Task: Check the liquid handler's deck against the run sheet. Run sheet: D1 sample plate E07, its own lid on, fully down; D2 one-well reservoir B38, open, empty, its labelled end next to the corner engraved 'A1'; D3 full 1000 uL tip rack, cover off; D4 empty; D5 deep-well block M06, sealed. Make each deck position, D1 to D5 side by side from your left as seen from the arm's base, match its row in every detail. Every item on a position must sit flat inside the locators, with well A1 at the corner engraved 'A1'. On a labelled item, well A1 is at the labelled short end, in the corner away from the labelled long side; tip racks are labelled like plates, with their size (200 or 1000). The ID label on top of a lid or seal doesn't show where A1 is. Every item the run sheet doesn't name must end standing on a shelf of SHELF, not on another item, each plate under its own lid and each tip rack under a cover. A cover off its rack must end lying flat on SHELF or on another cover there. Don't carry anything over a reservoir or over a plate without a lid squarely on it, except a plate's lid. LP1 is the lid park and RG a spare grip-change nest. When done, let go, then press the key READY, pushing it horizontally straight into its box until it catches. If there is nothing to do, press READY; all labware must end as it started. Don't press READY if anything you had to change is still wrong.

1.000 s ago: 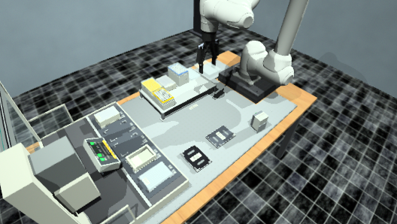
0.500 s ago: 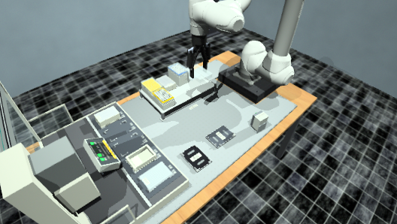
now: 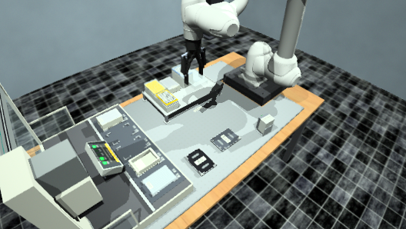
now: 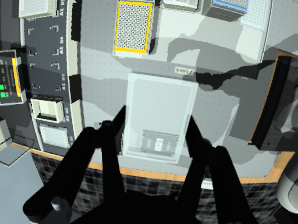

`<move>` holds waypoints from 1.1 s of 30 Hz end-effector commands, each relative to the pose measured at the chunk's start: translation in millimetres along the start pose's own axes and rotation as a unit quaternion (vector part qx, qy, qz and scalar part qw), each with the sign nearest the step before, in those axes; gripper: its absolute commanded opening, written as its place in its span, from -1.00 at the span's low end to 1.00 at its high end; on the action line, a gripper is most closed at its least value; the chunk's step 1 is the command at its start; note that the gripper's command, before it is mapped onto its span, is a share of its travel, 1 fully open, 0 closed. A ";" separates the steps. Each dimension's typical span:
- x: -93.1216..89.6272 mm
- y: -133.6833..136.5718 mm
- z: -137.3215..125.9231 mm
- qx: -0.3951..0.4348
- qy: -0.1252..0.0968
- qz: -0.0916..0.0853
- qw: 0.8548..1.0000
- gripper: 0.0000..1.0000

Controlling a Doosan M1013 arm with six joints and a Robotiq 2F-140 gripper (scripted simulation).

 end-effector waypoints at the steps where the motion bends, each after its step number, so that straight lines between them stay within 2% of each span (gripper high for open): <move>1: 0.7 -13.2 -0.2 0.000 0.000 0.000 1.000 -0.80; 4: 0.7 -18.2 -0.3 0.000 0.000 0.000 1.000 -0.80; 33: 0.9 -153.1 -2.4 0.000 0.000 0.001 1.000 -0.80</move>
Point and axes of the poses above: the point where the finger pads meet when closed, its own x axis back along the fingers, its own y axis across the jaws, z = x × y, the point moved 8 cm from there along x, back along the fingers, and after that the axes turned 1 degree about x, right-handed, at the moved point
